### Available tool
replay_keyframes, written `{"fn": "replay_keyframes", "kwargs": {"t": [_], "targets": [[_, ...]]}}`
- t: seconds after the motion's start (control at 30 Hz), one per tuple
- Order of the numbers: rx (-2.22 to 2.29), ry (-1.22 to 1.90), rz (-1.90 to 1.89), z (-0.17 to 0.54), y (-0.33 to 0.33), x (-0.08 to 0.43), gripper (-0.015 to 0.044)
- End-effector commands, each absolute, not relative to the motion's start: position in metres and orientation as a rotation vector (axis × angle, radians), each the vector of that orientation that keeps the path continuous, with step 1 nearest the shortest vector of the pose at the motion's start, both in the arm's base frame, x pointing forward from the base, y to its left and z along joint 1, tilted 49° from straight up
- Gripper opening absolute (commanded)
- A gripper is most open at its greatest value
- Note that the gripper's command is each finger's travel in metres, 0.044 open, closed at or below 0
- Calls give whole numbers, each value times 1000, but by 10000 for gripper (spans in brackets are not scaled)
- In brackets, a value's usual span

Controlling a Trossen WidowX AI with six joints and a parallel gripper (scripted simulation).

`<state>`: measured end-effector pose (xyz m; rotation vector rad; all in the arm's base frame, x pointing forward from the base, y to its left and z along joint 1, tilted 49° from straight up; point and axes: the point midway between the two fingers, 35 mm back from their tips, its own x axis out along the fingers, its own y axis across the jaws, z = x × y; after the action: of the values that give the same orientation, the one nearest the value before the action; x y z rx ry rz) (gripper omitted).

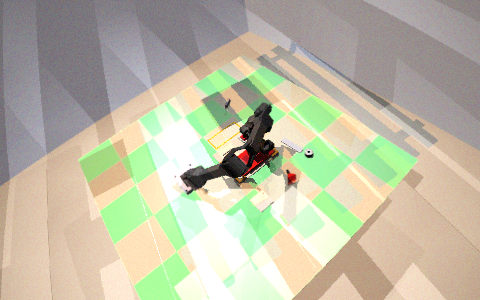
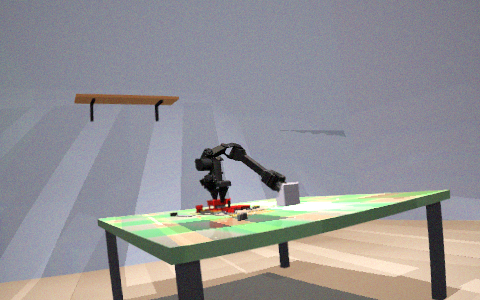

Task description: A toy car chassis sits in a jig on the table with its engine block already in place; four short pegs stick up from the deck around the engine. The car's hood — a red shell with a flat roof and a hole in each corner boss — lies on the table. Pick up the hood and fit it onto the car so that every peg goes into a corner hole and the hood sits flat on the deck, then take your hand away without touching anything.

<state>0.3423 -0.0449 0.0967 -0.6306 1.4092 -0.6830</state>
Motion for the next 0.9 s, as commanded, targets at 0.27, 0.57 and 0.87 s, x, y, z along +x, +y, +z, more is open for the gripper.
{"fn": "replay_keyframes", "kwargs": {"t": [0.27, 0.57, 0.87], "targets": [[-635, 1409, -683, 94, -48, 342, 0], [-635, 1409, -683, 92, -51, 342, 0], [-635, 1408, -684, 90, -54, 343, 0]]}}
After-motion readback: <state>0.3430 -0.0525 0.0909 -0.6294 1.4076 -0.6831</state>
